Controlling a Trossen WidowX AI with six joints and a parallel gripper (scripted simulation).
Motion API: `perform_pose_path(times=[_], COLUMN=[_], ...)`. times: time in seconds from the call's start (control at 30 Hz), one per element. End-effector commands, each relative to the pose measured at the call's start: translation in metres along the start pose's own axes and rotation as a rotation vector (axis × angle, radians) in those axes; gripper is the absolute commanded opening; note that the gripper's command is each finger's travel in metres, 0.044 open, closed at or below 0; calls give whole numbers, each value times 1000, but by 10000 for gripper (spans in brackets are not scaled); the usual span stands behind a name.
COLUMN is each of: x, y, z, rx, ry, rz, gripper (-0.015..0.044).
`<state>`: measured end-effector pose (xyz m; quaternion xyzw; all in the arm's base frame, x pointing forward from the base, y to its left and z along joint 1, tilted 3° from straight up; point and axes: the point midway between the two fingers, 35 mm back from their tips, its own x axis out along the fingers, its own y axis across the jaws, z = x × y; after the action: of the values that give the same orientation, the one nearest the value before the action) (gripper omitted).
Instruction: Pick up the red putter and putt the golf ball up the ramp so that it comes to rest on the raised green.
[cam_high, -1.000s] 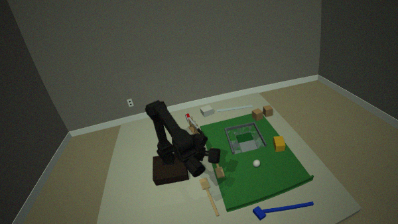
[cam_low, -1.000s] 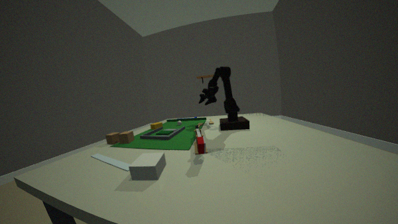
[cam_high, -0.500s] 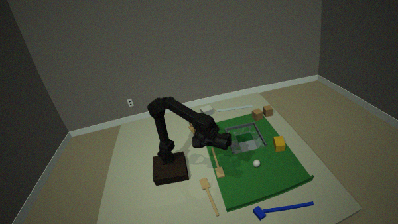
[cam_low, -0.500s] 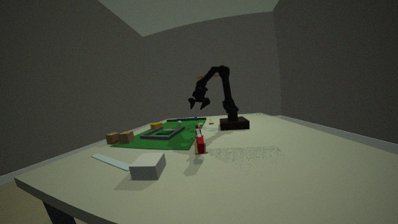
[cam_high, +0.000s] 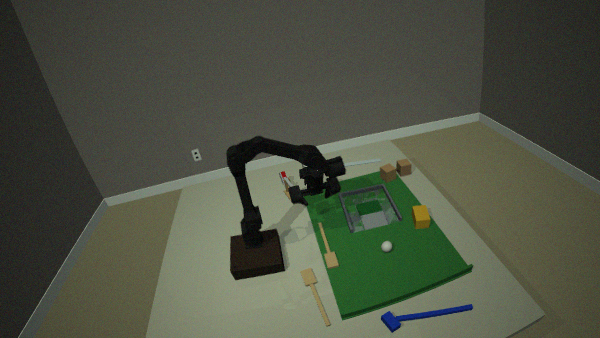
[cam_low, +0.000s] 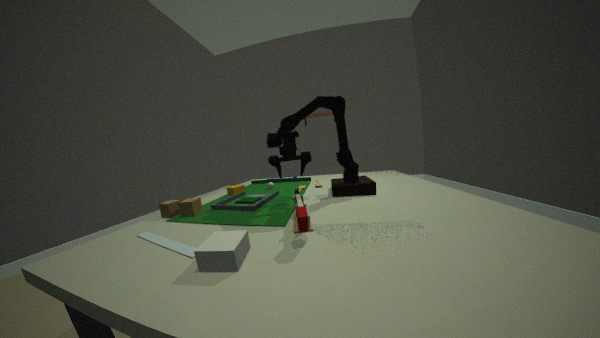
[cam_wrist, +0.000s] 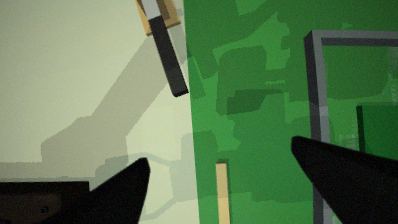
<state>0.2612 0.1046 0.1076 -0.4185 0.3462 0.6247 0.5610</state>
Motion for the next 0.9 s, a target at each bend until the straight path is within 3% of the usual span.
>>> perform_pose_path(times=[0.0, 0.2, 0.87], x=[23, 48, 78], y=[13, 32, 32], z=[38, 81, 72], rx=[-91, -195, -198], ry=[79, 148, 150], rz=[29, 36, 36], gripper=[440, 440, 440])
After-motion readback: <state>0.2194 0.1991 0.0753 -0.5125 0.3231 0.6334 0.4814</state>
